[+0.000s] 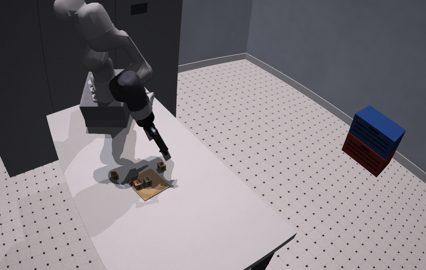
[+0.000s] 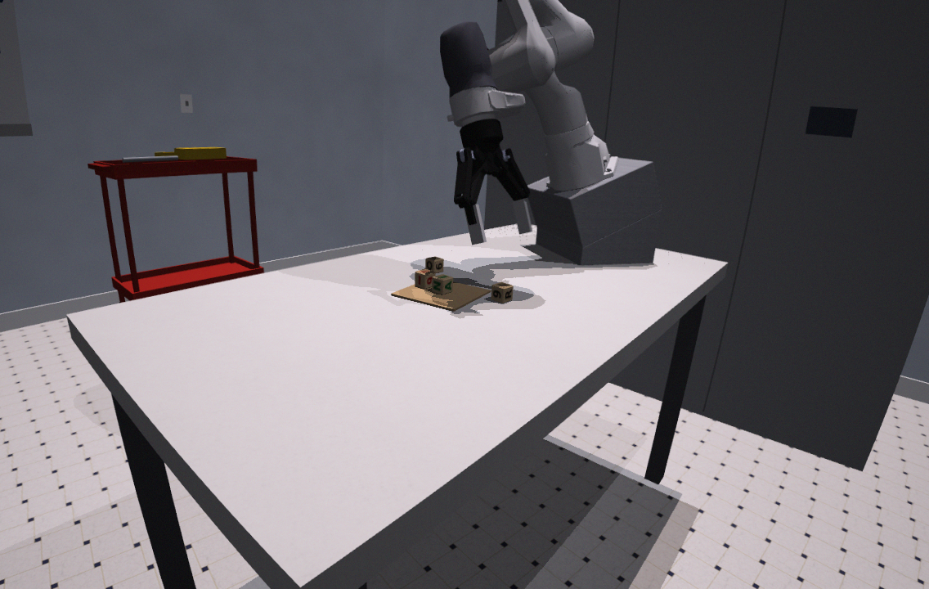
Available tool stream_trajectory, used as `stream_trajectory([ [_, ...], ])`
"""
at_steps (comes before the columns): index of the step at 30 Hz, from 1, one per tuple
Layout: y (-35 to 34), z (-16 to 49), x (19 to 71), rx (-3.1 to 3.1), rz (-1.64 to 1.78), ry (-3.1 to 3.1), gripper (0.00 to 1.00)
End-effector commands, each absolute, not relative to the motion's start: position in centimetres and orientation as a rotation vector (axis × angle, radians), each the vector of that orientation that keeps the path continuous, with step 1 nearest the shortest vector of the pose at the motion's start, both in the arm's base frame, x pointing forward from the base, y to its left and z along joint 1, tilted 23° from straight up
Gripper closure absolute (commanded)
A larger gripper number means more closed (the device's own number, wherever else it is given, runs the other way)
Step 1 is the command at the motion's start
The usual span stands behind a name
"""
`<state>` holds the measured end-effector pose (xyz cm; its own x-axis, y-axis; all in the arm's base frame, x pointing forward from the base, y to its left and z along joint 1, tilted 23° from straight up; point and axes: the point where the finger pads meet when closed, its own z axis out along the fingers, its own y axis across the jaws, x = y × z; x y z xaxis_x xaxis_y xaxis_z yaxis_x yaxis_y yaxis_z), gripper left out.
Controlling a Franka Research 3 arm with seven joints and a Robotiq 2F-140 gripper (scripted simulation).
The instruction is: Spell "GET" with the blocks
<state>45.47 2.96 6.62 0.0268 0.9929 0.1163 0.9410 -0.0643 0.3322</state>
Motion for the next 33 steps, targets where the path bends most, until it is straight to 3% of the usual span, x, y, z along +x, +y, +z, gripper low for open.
stream_trajectory([
  [1, 3.0, 6.7, 45.5, 2.119, 0.481, 2.036, 0.0],
  [33, 2.0, 7.5, 46.7, 2.111, 0.499, 2.033, 0.0],
])
